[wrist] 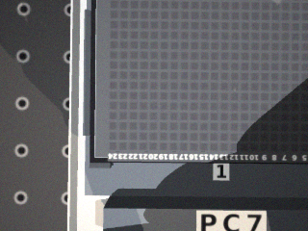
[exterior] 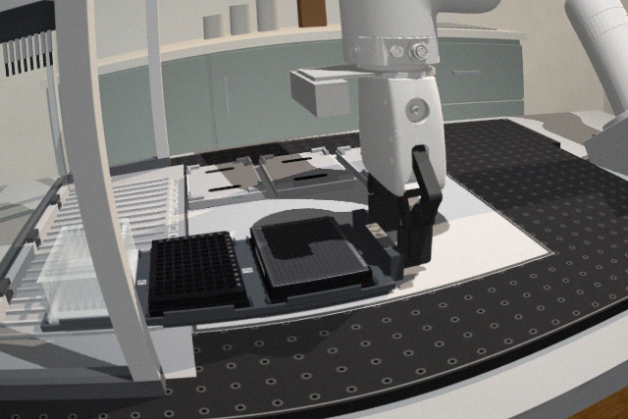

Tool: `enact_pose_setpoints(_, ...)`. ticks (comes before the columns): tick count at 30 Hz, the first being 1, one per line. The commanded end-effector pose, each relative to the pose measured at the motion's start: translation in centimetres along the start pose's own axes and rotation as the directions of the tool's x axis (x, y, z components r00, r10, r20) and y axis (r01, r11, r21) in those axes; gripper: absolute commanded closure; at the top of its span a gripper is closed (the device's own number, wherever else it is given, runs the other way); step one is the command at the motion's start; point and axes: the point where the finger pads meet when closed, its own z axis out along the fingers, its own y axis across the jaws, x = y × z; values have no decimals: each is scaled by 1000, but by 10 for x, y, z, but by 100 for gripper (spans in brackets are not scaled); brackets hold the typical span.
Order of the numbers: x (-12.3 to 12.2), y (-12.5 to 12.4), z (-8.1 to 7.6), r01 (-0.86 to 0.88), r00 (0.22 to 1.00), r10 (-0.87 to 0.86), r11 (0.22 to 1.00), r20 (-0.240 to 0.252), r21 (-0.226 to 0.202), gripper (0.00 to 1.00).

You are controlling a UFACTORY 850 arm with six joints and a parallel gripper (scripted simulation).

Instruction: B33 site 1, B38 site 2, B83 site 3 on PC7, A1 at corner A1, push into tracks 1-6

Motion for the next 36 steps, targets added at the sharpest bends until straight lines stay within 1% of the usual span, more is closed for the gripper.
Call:
enact_pose_setpoints(1, 4, 0, -1, -1, 1000, 1, 1000, -2, 1, 18)
enact_pose_setpoints(36, 35, 0, -1, -1, 1000, 1, 1000, -2, 1, 18)
